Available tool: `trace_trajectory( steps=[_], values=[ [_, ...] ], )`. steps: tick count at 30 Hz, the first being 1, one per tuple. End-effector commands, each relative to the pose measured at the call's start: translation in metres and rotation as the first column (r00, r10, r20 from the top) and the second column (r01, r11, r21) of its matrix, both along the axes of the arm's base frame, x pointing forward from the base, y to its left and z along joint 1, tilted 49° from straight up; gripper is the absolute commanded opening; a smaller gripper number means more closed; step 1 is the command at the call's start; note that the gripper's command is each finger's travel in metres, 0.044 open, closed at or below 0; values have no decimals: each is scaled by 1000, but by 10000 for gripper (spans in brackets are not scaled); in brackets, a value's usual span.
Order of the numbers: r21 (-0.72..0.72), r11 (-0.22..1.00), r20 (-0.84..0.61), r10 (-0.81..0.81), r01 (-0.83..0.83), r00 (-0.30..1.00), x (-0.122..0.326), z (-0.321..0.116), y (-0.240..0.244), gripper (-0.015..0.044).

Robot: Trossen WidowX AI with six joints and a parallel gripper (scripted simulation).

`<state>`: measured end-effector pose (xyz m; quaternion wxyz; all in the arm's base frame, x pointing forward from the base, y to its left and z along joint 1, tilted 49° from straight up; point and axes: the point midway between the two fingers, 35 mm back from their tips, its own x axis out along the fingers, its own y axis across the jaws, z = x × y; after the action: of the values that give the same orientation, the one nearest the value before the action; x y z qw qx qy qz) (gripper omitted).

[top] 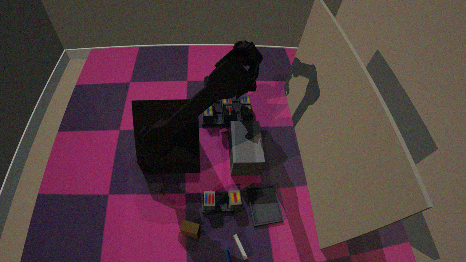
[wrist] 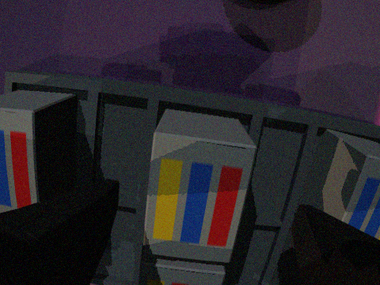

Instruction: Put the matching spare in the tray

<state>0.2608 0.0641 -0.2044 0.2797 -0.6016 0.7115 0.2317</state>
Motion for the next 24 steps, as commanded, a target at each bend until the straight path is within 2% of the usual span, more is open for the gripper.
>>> trace_trajectory(
  steps=[1, 24],
  values=[
    [-7, 1000, -7, 6, -6, 1000, -2, -4, -6, 300],
    [-10, 1000, -7, 6, -6, 1000, -9, -26, -31, 300]
  ],
)
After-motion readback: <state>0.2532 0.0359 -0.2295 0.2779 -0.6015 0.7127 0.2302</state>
